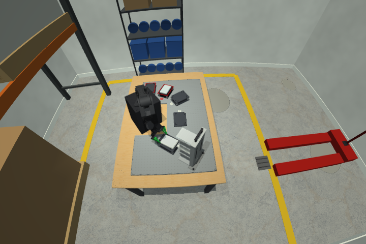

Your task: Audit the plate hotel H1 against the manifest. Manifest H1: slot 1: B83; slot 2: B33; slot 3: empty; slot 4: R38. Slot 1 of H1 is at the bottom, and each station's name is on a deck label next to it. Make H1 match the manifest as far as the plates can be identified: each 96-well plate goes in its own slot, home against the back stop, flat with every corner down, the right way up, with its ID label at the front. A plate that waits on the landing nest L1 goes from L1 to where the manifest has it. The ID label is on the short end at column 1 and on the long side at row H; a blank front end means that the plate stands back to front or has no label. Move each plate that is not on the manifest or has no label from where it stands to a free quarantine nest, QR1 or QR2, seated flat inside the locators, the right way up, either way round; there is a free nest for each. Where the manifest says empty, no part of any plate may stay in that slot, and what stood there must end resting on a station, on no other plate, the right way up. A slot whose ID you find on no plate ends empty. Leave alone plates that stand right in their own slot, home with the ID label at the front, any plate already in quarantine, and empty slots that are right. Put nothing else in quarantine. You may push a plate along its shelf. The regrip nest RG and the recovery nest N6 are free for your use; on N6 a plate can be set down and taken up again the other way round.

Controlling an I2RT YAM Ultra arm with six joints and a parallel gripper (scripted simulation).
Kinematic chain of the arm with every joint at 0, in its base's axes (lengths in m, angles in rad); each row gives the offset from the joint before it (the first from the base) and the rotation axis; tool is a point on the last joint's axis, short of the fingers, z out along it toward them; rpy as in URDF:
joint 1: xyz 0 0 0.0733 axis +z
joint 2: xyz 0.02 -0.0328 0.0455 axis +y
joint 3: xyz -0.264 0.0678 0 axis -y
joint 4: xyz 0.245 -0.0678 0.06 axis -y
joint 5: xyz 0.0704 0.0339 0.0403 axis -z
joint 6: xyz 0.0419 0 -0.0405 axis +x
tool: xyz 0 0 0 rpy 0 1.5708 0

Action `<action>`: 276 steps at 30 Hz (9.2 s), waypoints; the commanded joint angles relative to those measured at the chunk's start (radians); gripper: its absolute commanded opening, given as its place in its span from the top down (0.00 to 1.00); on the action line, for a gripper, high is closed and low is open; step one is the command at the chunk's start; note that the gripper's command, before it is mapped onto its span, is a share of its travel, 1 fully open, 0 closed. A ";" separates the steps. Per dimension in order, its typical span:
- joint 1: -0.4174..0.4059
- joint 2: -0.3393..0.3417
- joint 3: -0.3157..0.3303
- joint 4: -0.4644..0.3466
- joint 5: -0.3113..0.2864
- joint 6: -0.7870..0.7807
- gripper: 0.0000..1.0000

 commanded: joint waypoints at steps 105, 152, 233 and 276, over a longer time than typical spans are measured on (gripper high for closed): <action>0.526 -0.990 0.262 -1.615 0.225 -0.615 0.00; 0.652 -0.722 0.527 -1.908 0.410 -1.138 0.00; 0.676 -0.394 0.557 -1.565 0.411 -1.108 0.00; 0.669 -0.410 0.537 -1.577 0.417 -1.113 0.00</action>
